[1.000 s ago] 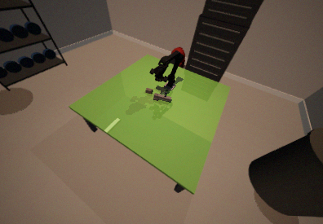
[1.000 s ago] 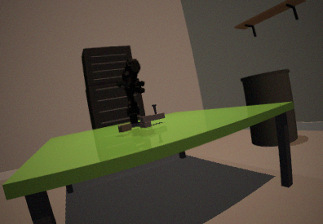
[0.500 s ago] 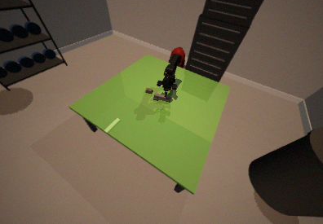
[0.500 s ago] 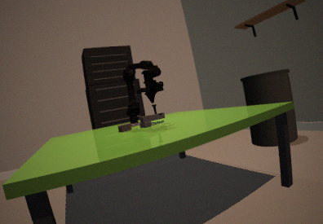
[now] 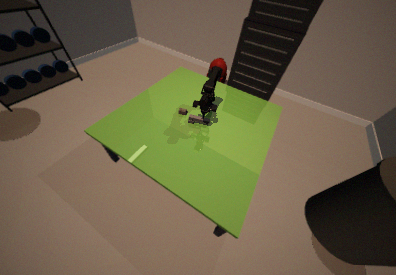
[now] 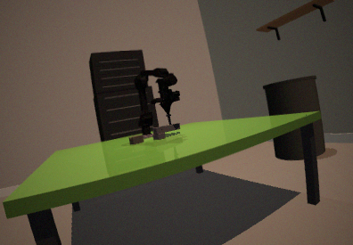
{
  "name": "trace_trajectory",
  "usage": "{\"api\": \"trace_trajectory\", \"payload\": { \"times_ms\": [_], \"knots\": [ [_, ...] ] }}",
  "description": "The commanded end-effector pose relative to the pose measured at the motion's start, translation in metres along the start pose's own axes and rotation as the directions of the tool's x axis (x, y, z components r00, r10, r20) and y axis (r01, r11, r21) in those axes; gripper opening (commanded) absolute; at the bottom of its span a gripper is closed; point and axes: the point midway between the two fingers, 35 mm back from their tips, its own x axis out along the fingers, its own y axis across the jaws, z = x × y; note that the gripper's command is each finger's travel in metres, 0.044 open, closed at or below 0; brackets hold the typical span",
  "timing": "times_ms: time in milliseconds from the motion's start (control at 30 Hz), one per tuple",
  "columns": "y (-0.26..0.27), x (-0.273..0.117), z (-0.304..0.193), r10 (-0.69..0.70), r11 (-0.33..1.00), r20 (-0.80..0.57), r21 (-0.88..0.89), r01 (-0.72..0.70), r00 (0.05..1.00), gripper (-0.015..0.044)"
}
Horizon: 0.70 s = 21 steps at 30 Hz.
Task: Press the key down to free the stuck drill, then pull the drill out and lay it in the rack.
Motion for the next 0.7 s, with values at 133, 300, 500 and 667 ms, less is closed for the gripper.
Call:
{"api": "trace_trajectory", "payload": {
  "times_ms": [133,300,500,667],
  "knots": [
    [-0.0008,0.0059,-0.0004,0.007,1.000,-0.005,0.002,-0.007,1.000,0.0000],
    [-0.0013,0.0078,-0.0005,0.007,1.000,-0.005,0.002,-0.007,1.000,0.0000],
    [-0.0016,0.0095,-0.0017,0.007,1.000,-0.005,0.002,-0.007,1.000,0.0000],
    [-0.0019,0.0109,-0.0034,0.006,1.000,-0.005,0.002,-0.006,1.000,0.0000]
  ]
}}
